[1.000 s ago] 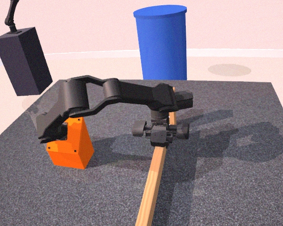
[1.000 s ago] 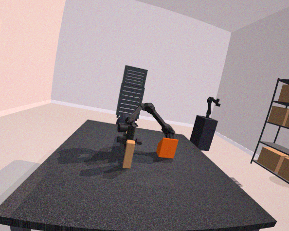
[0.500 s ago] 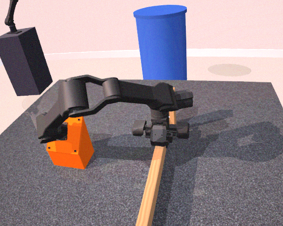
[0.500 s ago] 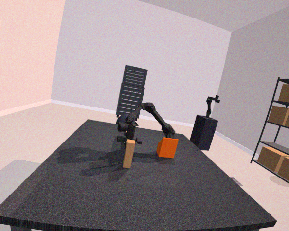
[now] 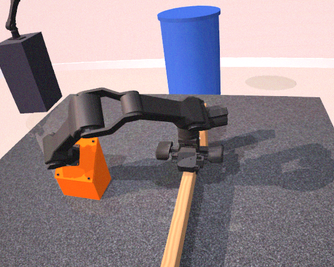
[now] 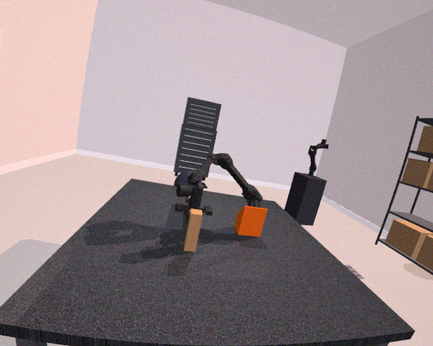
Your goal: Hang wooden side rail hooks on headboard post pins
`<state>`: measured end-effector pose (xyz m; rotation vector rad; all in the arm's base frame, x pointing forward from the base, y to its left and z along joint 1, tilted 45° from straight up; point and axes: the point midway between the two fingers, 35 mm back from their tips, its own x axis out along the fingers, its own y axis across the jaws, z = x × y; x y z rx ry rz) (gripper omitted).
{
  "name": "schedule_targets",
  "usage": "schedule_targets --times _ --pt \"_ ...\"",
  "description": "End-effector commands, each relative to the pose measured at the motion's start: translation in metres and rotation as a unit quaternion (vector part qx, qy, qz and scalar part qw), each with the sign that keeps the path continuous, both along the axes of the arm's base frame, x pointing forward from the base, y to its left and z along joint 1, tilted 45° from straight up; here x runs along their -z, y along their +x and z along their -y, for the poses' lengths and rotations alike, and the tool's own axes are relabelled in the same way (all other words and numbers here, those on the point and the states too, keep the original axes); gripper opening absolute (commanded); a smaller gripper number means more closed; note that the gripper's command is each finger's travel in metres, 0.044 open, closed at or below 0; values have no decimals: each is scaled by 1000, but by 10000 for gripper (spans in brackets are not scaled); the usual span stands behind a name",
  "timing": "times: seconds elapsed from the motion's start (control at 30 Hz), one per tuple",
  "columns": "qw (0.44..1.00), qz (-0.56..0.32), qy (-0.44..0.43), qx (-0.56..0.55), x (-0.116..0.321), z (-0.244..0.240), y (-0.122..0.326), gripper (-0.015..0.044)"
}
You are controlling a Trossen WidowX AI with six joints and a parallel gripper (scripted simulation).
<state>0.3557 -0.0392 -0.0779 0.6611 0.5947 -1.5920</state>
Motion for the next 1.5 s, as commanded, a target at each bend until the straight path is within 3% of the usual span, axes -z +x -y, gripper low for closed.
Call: schedule_targets --times 0.0,1.47 --pt "1000 2 0 -7 -3 -5 3 0" --pt "1000 2 0 -7 -3 -8 6 0"
